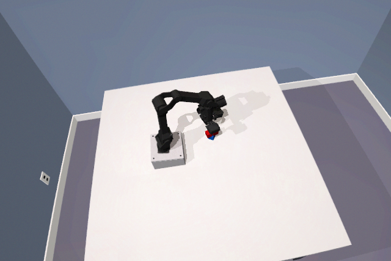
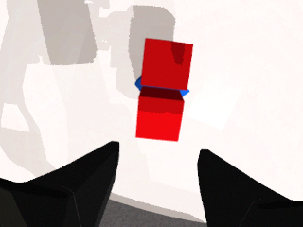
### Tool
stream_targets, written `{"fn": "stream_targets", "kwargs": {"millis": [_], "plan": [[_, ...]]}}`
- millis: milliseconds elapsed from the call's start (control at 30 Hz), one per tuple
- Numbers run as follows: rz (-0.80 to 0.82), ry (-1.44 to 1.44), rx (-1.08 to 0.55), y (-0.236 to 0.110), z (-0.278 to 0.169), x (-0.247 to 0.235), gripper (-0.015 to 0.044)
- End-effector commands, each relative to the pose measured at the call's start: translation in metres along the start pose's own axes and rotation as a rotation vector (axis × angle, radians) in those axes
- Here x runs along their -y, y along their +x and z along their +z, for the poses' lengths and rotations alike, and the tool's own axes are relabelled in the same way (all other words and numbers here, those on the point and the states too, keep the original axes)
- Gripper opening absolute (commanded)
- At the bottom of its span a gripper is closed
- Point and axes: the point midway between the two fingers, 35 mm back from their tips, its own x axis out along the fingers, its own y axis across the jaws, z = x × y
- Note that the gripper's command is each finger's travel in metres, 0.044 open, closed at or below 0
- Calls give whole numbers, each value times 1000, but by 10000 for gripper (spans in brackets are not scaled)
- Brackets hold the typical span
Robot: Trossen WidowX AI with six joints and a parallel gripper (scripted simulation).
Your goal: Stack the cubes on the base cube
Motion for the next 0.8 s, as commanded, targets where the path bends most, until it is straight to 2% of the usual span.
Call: {"fn": "stream_targets", "kwargs": {"millis": [0, 33, 267, 300, 400, 667, 767], "plan": [[0, 4, 5, -4, 1, 0, 205], [0, 4, 5, -4, 1, 0, 205], [0, 0, 2, -11, 0, 0, 389], [0, 0, 2, -11, 0, 0, 400], [2, 0, -3, -8, 1, -8, 400], [11, 1, -3, -11, 2, -115, 400], [11, 1, -3, -11, 0, -124, 400]]}}
